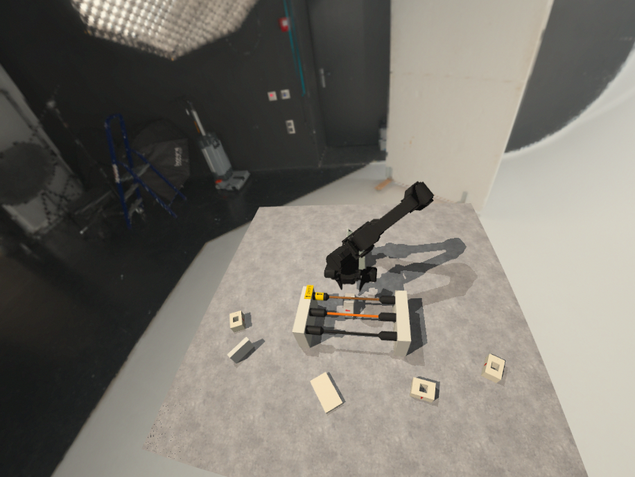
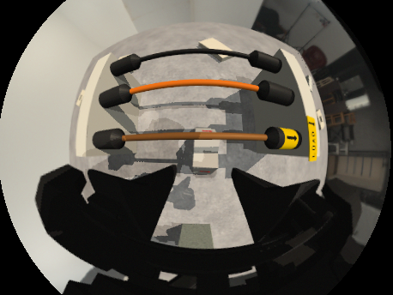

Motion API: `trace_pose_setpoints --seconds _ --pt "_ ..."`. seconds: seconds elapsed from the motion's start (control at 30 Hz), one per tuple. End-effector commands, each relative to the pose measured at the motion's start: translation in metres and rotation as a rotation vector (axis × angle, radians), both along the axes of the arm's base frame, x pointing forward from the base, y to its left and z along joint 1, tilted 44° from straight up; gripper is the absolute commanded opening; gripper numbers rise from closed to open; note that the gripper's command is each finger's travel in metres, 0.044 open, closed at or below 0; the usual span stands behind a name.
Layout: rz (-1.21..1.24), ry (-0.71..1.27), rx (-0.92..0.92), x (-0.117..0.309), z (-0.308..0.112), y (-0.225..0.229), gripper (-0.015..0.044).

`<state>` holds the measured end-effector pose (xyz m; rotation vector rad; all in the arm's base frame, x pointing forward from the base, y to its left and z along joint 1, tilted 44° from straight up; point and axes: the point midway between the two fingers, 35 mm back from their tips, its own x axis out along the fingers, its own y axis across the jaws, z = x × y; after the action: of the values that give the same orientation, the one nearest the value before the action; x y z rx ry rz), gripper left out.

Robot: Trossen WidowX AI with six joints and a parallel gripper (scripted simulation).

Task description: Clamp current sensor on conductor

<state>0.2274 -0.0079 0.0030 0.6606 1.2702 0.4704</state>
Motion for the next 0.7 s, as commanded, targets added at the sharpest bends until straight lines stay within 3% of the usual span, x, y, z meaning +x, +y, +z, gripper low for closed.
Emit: trace_pose_setpoints --seconds 0.0,0.67 --pt "-0.003 0.002 0.006 0.001 -0.005 0.006 0.0325" --pt "-0.002 0.000 0.012 0.008 -0.027 0.029 0.0325"
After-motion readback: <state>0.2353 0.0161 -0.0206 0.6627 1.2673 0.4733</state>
